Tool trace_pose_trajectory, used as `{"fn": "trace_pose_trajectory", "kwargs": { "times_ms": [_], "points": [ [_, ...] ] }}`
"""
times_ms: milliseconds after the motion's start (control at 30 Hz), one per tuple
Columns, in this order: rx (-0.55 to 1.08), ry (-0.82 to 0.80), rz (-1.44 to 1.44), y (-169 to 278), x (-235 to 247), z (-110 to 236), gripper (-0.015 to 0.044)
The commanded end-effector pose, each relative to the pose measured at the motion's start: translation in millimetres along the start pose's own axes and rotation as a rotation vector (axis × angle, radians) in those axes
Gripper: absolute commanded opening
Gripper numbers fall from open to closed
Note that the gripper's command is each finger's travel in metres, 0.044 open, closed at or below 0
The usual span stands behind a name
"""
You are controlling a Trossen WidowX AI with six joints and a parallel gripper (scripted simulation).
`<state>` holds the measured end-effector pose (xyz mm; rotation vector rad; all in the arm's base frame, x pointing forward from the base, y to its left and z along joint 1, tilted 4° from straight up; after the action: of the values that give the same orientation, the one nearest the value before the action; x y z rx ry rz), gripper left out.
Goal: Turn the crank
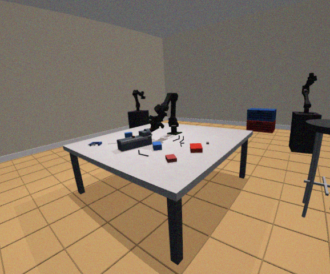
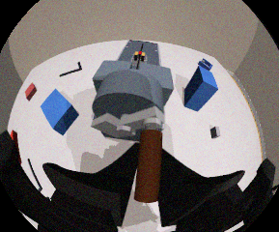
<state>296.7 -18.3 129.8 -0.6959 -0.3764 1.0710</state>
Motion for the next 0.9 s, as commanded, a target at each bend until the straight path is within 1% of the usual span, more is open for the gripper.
{"fn": "trace_pose_trajectory", "kwargs": {
  "times_ms": [0, 867],
  "points": [
    [-0.012, -0.018, 0.000, -4, 6, 5, 0.0000],
    [-0.012, -0.019, -0.001, -6, 17, 8, 0.0000]
  ]
}}
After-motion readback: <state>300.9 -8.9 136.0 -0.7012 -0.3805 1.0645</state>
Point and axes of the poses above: the point midway between the two fingers, 35 mm back from their tips, its own z axis back along the fingers, its own x axis across the jaws, y = z × x, the point moved 5 cm from there along z, back along the fingers, and after that the axes turned 1 degree about -z, right-handed, at the moved point
